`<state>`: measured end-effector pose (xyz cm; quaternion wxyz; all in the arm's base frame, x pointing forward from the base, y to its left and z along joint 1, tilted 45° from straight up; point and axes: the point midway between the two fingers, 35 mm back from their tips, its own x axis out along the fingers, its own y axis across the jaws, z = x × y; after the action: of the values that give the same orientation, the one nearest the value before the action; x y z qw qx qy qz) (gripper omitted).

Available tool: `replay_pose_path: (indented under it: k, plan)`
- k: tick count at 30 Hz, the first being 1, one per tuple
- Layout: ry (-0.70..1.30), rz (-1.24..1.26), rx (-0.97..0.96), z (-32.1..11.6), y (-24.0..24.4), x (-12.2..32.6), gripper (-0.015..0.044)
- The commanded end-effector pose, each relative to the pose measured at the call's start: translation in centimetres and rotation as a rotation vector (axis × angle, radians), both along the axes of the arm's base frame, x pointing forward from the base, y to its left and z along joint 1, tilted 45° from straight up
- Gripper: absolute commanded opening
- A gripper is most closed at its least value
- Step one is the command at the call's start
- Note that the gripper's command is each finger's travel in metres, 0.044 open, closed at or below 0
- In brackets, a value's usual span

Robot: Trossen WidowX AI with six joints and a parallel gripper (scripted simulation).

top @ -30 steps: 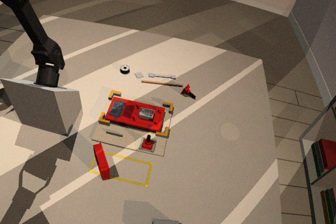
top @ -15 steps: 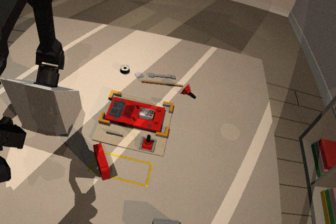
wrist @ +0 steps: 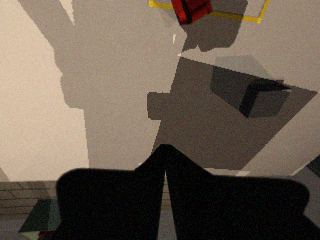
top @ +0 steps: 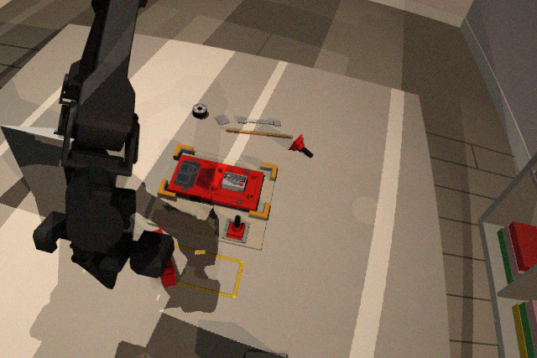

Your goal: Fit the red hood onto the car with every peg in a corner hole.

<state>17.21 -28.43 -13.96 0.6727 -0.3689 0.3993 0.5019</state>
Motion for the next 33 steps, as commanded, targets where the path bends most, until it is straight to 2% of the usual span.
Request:
replay_pose_path:
  k: [1,13,19,28,33]
  plan:
    - [-0.083,0.154,0.062,0.8,3.8,3.0,0.0000]
    - [-0.302,0.544,0.251,3.0,15.2,8.6,0.0000]
    - [-0.305,0.549,0.253,3.0,15.5,8.6,0.0000]
    - [-0.306,0.549,0.255,0.1,18.3,9.2,0.0000]
    - [-0.306,0.549,0.255,-0.2,18.5,9.2,0.0000]
